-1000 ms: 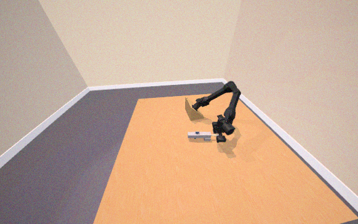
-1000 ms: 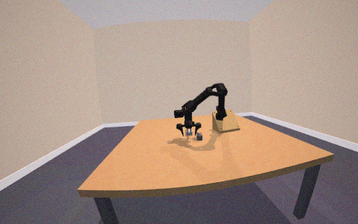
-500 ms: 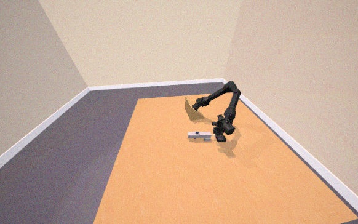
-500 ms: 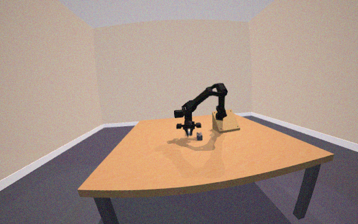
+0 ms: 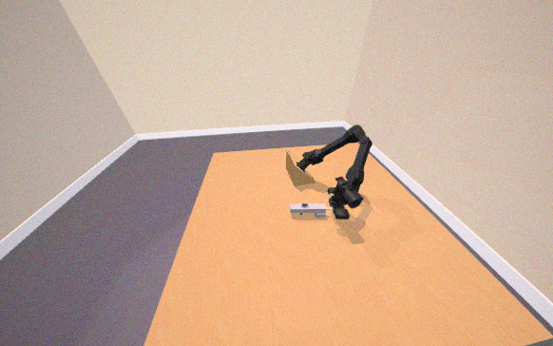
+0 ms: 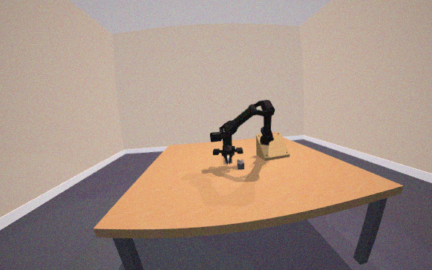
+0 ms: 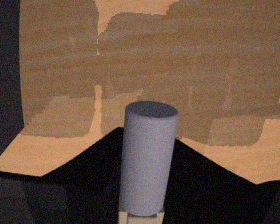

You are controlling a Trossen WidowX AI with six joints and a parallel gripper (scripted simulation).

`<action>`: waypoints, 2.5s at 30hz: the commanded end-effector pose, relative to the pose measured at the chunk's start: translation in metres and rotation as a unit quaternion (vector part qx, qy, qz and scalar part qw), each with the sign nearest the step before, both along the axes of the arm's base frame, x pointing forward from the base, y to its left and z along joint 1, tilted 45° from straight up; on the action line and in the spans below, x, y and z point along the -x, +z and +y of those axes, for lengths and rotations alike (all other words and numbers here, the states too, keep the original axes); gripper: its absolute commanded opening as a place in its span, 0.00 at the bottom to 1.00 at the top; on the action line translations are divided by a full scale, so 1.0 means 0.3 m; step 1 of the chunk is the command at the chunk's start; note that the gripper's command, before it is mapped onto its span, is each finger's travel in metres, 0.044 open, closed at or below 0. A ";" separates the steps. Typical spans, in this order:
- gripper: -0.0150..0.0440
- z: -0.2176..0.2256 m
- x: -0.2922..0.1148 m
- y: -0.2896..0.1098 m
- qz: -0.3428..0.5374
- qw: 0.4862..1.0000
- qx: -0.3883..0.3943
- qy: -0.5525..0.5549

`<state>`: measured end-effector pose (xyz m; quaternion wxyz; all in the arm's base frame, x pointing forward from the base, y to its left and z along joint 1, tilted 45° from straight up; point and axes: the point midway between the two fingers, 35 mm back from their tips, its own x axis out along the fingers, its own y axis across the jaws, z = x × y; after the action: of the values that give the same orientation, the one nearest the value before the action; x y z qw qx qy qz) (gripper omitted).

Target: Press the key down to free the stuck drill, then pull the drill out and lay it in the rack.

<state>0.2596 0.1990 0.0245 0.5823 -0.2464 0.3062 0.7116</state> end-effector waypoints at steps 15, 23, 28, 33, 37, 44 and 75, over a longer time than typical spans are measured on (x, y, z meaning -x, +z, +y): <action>0.25 0.038 -0.001 0.040 0.001 1.000 0.001 -0.001; 0.25 0.067 -0.002 0.071 0.001 1.000 0.000 -0.001; 0.25 0.081 -0.003 0.086 0.001 1.000 0.000 -0.001; 0.25 0.101 -0.003 0.107 0.001 1.000 0.000 -0.001; 0.25 0.111 -0.003 0.117 0.001 1.000 0.000 -0.001; 0.25 0.139 -0.004 0.146 0.001 1.000 -0.001 -0.001; 0.25 0.111 -0.009 0.200 0.001 1.000 0.000 -0.001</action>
<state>0.2615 0.2341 0.0828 0.5824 -0.2452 0.3076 0.7114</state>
